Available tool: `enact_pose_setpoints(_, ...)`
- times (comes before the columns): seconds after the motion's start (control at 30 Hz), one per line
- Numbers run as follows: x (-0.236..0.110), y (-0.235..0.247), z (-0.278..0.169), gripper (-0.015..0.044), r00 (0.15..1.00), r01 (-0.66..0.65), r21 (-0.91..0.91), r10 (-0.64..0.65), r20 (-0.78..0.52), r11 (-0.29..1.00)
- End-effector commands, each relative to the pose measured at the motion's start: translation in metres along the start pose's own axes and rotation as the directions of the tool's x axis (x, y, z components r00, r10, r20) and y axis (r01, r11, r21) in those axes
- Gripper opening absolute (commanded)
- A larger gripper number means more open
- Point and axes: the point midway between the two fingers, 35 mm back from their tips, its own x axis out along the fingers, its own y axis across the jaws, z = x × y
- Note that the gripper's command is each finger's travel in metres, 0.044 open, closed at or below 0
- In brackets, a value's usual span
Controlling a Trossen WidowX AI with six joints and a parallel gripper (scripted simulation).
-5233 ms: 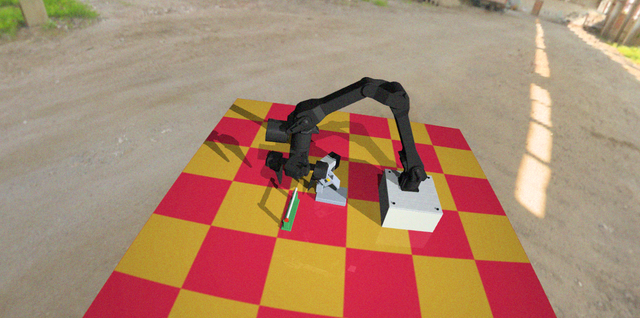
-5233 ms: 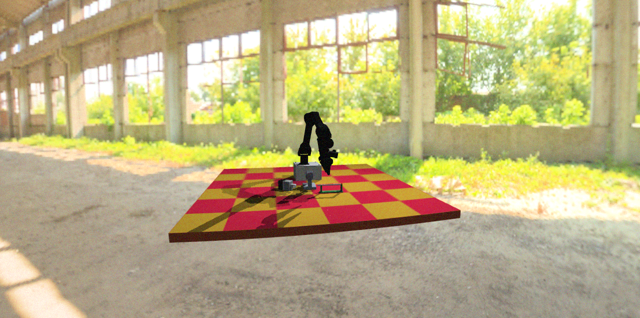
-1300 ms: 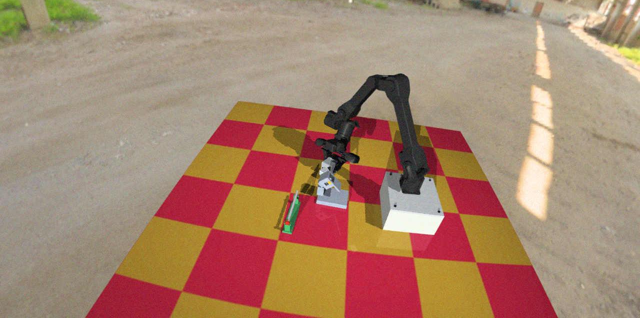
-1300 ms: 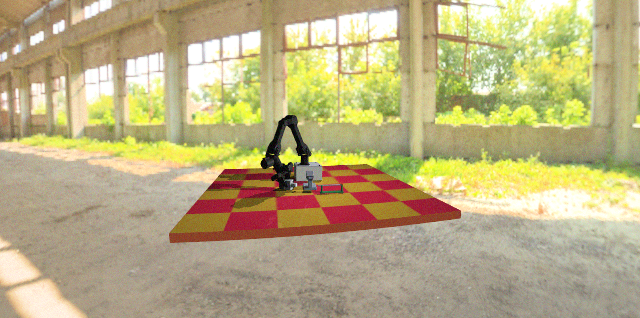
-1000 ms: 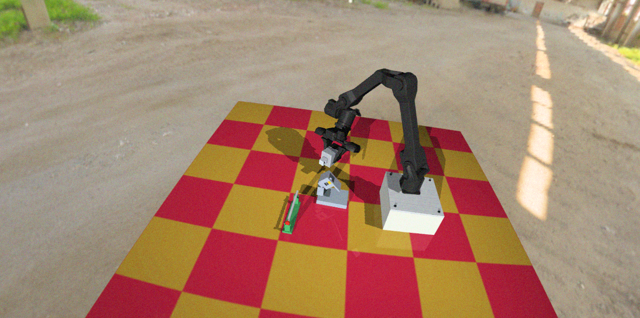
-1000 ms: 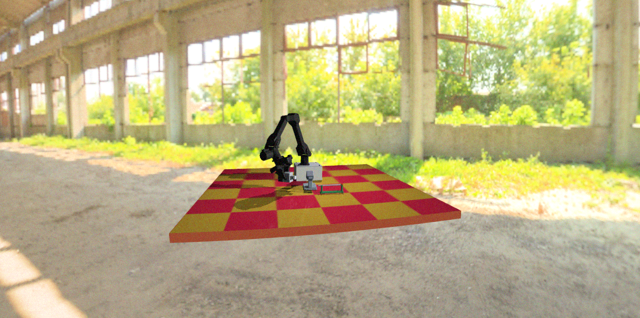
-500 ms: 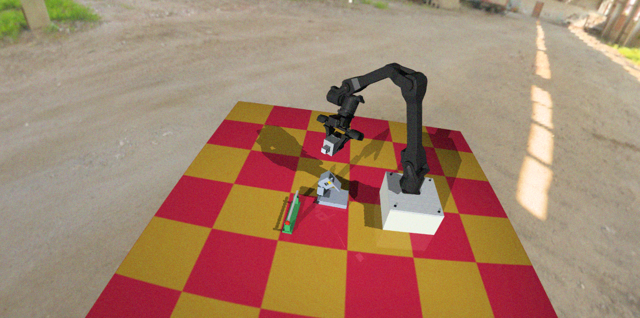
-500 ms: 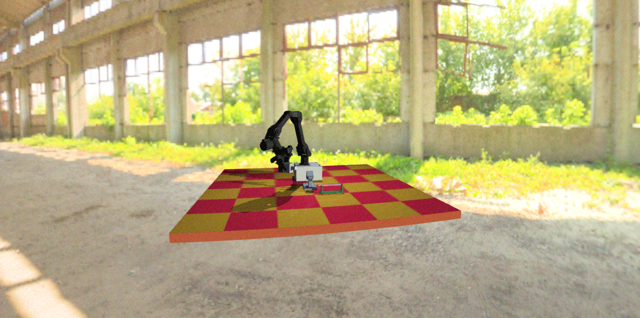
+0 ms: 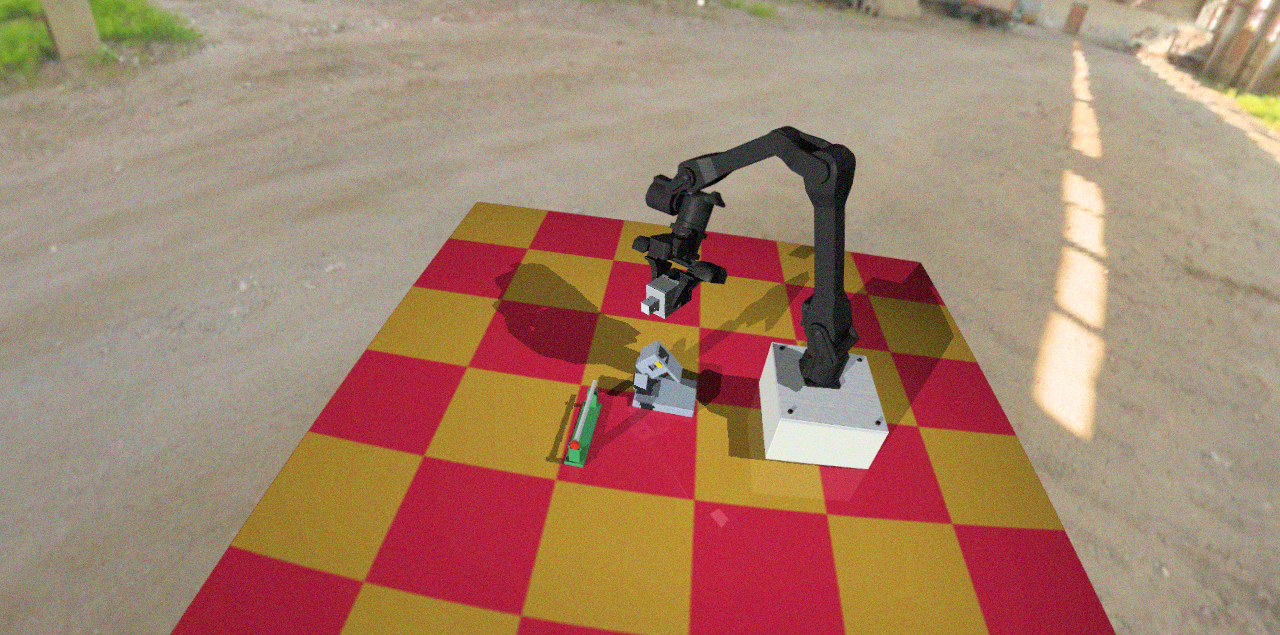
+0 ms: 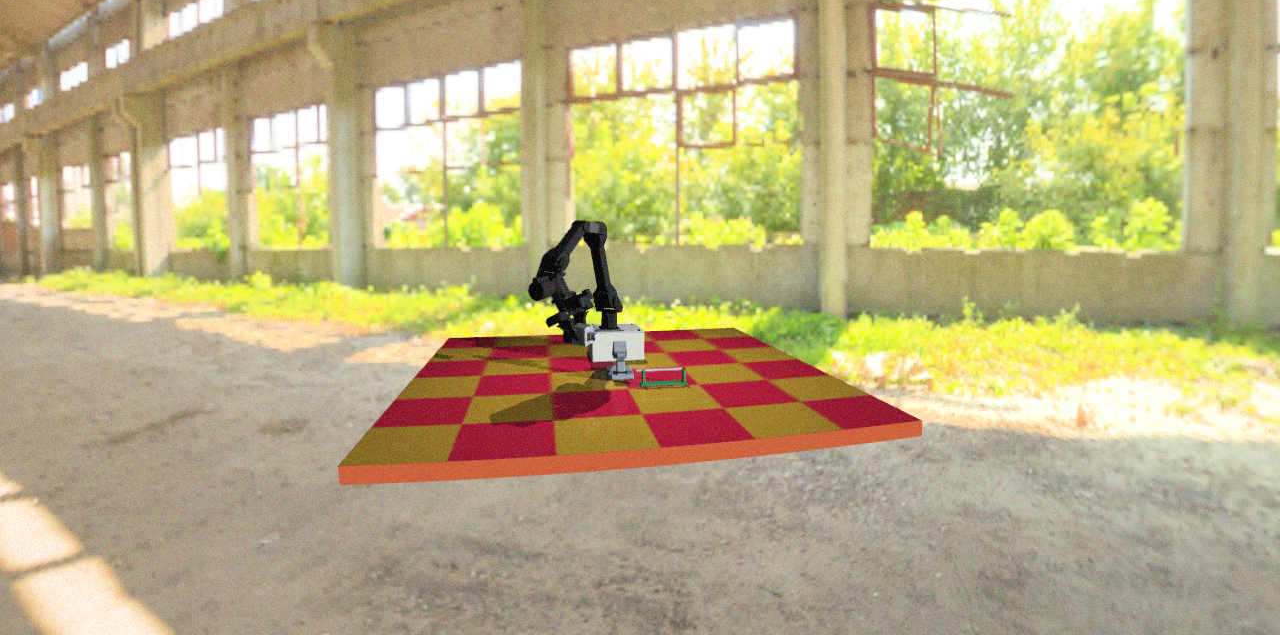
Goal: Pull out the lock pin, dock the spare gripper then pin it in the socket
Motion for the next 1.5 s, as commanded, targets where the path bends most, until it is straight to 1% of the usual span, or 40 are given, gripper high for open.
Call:
enact_pose_setpoints(0.0, 0.002, 0.009, 0.007, 0.0000, 0.999, -0.021, 0.065, 0.023, -0.026, 0.998)
enact_pose_setpoints(0.37, 0.009, 0.032, 0.026, 0.0000, 0.990, -0.049, 0.249, 0.081, -0.117, 0.967)
enact_pose_setpoints(0.7, 0.013, 0.055, 0.040, 0.0000, 0.972, -0.027, 0.403, 0.119, -0.205, 0.915)
enact_pose_setpoints(1.07, 0.016, 0.079, 0.051, 0.0000, 0.942, 0.048, 0.546, 0.143, -0.303, 0.837)
enact_pose_setpoints(1.47, 0.016, 0.106, 0.060, 0.0000, 0.901, 0.178, 0.657, 0.148, -0.408, 0.732)
